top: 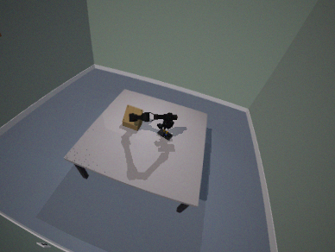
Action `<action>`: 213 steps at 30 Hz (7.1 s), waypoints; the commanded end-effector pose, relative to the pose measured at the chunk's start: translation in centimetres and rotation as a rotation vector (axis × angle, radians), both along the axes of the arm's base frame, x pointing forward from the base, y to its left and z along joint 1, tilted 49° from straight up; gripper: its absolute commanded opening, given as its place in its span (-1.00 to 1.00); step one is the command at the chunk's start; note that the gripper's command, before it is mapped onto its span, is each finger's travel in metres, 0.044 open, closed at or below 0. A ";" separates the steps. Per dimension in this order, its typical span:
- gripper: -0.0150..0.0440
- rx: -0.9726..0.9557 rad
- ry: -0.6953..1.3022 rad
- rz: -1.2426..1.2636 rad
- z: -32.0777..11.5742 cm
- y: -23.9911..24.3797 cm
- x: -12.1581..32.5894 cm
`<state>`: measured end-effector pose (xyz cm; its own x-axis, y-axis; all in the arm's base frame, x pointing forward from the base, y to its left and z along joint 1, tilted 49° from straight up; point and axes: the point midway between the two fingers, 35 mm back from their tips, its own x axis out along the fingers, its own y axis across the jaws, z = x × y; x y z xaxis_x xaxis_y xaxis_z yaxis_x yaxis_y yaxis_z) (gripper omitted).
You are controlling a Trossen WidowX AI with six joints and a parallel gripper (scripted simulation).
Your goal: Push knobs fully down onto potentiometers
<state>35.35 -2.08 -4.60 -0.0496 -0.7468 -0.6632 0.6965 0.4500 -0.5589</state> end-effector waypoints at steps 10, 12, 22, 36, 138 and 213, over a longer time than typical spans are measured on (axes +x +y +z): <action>-0.49 -0.001 -0.001 -0.010 -0.4 -0.7 0.0; -0.49 -0.001 -0.001 -0.010 -0.4 -0.7 0.0; -0.49 -0.002 -0.001 -0.010 -0.5 -0.8 0.0; -0.49 -0.002 -0.001 -0.010 -0.6 -1.0 0.0; -0.49 -0.002 -0.001 -0.010 -1.1 -1.4 0.0; 0.04 -0.006 0.002 -0.005 1.1 0.5 0.6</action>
<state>35.52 -1.72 -3.96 -0.0568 -0.7511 -0.6578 0.6960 0.4426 -0.5655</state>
